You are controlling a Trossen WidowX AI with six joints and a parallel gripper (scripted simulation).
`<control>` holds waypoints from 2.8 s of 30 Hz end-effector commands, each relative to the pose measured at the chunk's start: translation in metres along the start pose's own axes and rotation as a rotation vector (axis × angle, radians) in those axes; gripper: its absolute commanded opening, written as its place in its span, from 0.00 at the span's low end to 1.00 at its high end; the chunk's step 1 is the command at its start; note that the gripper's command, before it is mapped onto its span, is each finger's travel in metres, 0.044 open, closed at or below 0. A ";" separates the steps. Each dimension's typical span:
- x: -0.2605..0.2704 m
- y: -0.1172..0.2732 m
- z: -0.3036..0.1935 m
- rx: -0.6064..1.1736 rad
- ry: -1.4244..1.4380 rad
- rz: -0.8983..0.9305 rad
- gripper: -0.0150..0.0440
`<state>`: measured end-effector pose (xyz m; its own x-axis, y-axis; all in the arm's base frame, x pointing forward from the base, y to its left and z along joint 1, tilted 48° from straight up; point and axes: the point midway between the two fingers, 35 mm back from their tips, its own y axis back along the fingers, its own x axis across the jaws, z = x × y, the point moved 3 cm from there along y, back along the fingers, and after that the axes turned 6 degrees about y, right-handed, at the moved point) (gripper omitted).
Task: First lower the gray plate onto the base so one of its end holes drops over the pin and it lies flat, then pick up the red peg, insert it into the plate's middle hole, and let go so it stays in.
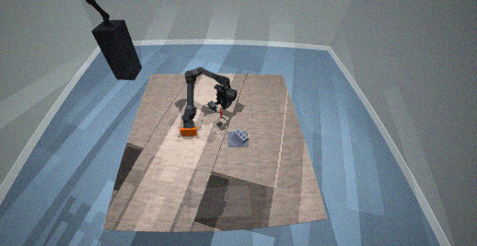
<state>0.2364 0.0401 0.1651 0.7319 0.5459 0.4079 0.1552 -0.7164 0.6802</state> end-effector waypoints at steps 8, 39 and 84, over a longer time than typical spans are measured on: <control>0.000 -0.016 0.000 0.003 -0.007 0.003 1.00; 0.000 -0.059 -0.002 0.006 -0.006 0.006 0.87; 0.001 0.000 -0.001 -0.035 -0.089 0.034 0.25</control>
<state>0.2341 0.0480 0.1588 0.7899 0.4844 0.3760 0.1185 -0.7222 0.6815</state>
